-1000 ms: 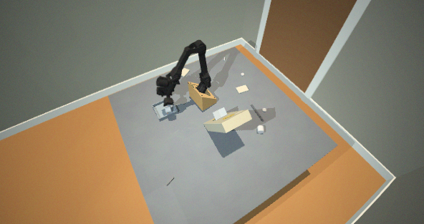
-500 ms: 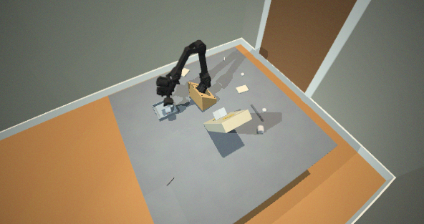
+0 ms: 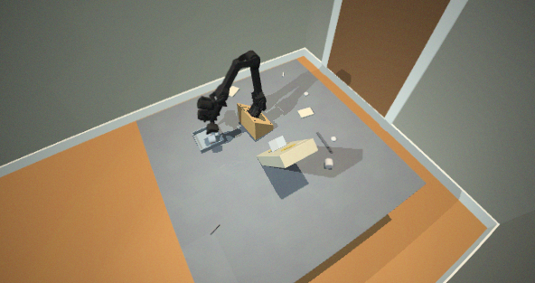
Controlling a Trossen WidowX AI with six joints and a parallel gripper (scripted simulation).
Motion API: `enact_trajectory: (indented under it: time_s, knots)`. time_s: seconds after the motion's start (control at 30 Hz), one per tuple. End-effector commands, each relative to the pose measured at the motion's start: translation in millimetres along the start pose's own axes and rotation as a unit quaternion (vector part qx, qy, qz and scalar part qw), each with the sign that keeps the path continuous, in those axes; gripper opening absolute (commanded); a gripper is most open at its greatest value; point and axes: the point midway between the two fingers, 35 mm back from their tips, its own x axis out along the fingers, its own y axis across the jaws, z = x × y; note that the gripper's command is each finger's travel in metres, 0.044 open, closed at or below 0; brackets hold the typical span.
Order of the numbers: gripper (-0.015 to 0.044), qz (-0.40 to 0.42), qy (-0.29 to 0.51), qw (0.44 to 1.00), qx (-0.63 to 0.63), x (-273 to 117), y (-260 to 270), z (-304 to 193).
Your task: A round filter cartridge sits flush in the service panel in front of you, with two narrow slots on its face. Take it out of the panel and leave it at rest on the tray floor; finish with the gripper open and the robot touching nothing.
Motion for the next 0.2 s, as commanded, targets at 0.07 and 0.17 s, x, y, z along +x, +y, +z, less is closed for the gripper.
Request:
enact_trajectory:
  time_s: [0.07,0.17]
  knots:
    - [0.0440,0.000,0.000,1.000,-0.001,0.4,-0.1,0.1]
    - [0.0440,0.000,0.000,1.000,-0.001,0.4,-0.1,0.1]
